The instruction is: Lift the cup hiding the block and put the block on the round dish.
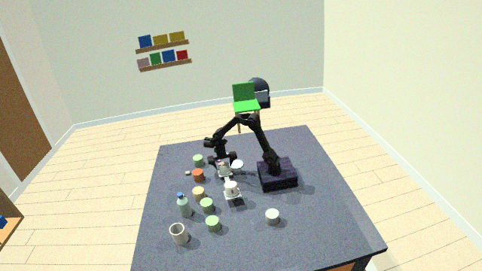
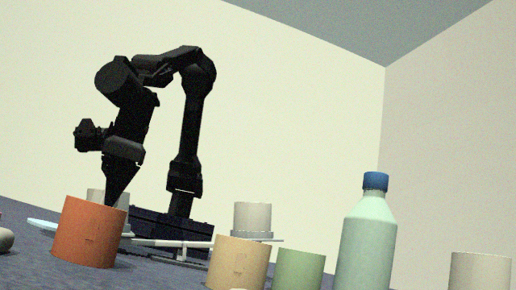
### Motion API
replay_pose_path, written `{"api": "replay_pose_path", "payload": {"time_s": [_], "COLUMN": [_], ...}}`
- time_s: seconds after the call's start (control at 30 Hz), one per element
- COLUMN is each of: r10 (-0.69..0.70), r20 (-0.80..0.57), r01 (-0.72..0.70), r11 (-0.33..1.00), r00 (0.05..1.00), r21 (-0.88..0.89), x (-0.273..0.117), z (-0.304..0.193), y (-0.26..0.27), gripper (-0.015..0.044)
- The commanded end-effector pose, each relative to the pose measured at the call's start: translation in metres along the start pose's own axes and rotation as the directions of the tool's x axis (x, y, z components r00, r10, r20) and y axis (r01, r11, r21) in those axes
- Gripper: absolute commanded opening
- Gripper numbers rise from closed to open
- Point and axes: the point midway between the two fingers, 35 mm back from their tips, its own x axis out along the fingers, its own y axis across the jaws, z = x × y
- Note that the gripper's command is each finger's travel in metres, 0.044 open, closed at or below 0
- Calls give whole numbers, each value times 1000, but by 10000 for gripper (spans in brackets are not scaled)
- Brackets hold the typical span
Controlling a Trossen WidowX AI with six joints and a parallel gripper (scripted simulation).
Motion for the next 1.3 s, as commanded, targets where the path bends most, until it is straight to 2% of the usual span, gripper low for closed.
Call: {"api": "replay_pose_path", "payload": {"time_s": [0.0,0.2,0.27,0.67,1.07,1.27], "r10": [-11,-11,-11,-11,-11,-11], "r20": [-3,-3,-3,-3,-2,-2], "r01": [11,11,11,11,11,11], "r11": [1000,1000,1000,1000,1000,1000], "r00": [1000,1000,1000,1000,1000,1000], "r21": [6,6,6,6,6,6], "x": [10,17,17,17,7,-1], "z": [-1,-2,-2,-2,0,1], "y": [-3,-4,-4,-4,-1,0], "gripper": [440,440,387,308,0,0]}}
